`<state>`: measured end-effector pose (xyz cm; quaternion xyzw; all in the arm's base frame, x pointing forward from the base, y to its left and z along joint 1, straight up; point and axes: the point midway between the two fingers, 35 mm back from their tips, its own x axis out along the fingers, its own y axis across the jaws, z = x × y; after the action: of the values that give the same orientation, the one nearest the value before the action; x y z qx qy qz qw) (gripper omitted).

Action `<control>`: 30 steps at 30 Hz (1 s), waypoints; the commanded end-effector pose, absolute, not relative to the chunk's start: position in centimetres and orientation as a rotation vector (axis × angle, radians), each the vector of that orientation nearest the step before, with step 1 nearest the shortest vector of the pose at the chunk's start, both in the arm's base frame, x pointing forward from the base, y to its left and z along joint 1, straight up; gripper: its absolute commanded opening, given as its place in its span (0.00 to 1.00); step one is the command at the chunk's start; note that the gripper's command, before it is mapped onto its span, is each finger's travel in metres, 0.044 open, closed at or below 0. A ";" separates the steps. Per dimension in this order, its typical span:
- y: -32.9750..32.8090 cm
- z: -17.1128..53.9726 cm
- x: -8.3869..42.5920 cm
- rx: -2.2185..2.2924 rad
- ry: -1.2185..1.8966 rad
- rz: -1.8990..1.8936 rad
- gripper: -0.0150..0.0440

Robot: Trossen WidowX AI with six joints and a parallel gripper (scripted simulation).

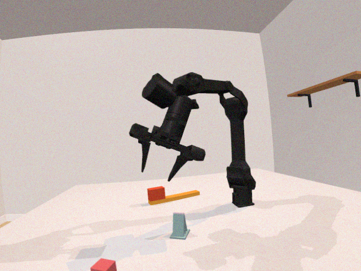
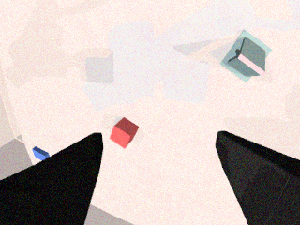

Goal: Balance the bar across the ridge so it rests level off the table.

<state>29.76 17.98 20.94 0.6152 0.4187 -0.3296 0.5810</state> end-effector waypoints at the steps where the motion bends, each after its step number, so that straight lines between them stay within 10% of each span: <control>1: 16.5 20.6 30.3 1.463 0.963 -0.827 0.79; 30: 2.8 18.7 32.6 1.666 0.762 -1.274 0.79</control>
<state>32.66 3.80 18.92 0.6671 0.3128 -0.5011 0.4540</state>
